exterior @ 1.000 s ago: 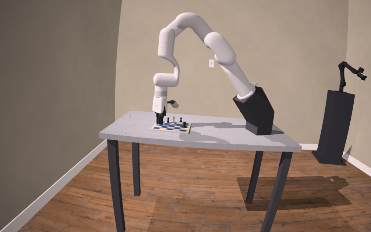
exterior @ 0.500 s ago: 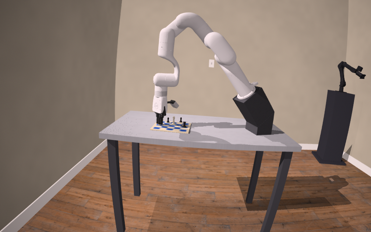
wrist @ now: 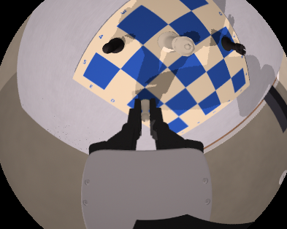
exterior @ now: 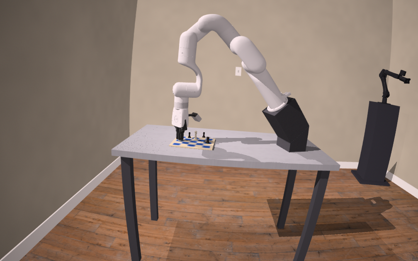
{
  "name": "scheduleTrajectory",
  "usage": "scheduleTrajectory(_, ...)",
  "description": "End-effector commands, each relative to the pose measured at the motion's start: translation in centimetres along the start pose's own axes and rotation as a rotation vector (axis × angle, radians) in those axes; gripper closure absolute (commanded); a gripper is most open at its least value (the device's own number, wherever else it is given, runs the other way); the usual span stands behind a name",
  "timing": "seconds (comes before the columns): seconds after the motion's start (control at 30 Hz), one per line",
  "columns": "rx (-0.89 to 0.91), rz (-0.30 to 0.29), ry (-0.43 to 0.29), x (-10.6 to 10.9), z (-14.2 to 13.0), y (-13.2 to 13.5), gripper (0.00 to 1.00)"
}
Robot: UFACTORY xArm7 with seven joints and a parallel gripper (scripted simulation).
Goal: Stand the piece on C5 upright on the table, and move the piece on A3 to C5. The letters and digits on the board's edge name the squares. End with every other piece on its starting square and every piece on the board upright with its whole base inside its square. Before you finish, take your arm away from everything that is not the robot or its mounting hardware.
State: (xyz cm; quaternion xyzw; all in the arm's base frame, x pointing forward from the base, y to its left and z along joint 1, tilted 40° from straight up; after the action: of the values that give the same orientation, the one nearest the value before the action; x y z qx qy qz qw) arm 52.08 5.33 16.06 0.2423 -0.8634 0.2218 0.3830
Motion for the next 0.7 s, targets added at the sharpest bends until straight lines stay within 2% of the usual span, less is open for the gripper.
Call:
scheduleTrajectory(0.0, 0.0, 0.002, -0.002, 0.08, -0.08, -0.1, 0.93)
scheduleTrajectory(0.03, 0.0, 0.002, -0.002, 0.08, -0.08, -0.1, 0.93)
scheduleTrajectory(0.07, 0.0, 0.002, -0.002, 0.08, -0.08, -0.1, 0.86)
scheduleTrajectory(0.13, 0.0, 0.002, -0.002, 0.08, -0.08, -0.1, 0.86)
scheduleTrajectory(0.17, 0.0, 0.002, -0.002, 0.08, -0.08, -0.1, 0.79)
scheduleTrajectory(0.23, 0.0, 0.002, -0.002, 0.08, -0.08, -0.1, 0.79)
scheduleTrajectory(0.27, 0.0, 0.002, -0.002, 0.08, -0.08, -0.1, 0.73)
scheduleTrajectory(0.4, 0.0, 0.002, -0.002, 0.08, -0.08, -0.1, 0.73)
scheduleTrajectory(0.43, 0.0, 0.002, -0.002, 0.08, -0.08, -0.1, 0.66)
scheduleTrajectory(0.67, 0.0, 0.002, -0.002, 0.08, -0.08, -0.1, 0.66)
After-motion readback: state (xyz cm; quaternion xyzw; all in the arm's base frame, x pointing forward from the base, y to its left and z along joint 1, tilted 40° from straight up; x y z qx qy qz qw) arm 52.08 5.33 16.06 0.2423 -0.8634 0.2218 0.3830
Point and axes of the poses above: the point where the finger pads meet when closed, its own x axis back along the fingers, its own y axis across the jaws, z = x × y, the point moved 1 cm from there along x, back along the fingers, and after that the axes turned 8 degrees about -x, right-handed, at the moved point
